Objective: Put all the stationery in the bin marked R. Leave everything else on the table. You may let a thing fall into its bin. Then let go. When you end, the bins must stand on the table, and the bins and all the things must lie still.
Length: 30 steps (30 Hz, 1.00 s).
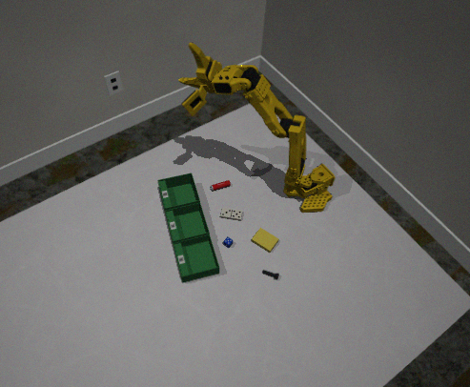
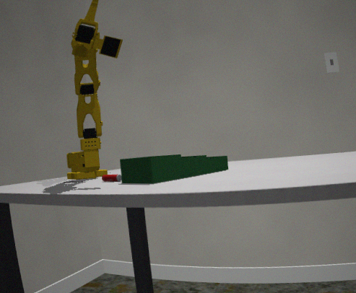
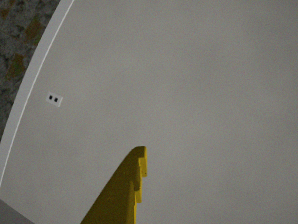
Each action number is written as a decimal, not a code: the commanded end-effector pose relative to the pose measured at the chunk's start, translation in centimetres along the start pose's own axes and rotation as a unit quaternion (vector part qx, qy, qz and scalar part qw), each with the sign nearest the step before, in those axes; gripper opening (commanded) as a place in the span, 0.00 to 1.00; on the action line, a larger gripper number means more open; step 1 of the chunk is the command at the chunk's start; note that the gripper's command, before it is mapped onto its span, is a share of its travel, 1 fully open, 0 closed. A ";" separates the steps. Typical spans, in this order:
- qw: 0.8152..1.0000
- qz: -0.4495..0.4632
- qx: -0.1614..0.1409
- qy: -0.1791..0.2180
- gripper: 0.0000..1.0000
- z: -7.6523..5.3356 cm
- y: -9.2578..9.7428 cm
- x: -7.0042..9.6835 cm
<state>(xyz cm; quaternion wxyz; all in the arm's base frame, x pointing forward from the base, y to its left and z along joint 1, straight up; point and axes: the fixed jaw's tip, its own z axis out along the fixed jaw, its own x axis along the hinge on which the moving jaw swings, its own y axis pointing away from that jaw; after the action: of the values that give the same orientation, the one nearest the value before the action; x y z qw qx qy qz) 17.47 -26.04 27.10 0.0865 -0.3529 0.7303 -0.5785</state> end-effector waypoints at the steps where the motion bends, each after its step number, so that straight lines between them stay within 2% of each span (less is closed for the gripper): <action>1: 1.000 0.001 0.002 0.000 1.00 -0.1 -0.1 0.0; 22: 1.000 0.003 -0.002 -0.002 1.00 0.0 0.1 -0.1; 30: 0.999 0.031 -0.016 -0.022 1.00 -0.1 0.4 -1.4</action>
<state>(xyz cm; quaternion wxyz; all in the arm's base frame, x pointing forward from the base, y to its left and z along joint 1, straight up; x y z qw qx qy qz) 17.90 -25.89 25.89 0.0964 -0.3522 0.7485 -0.5535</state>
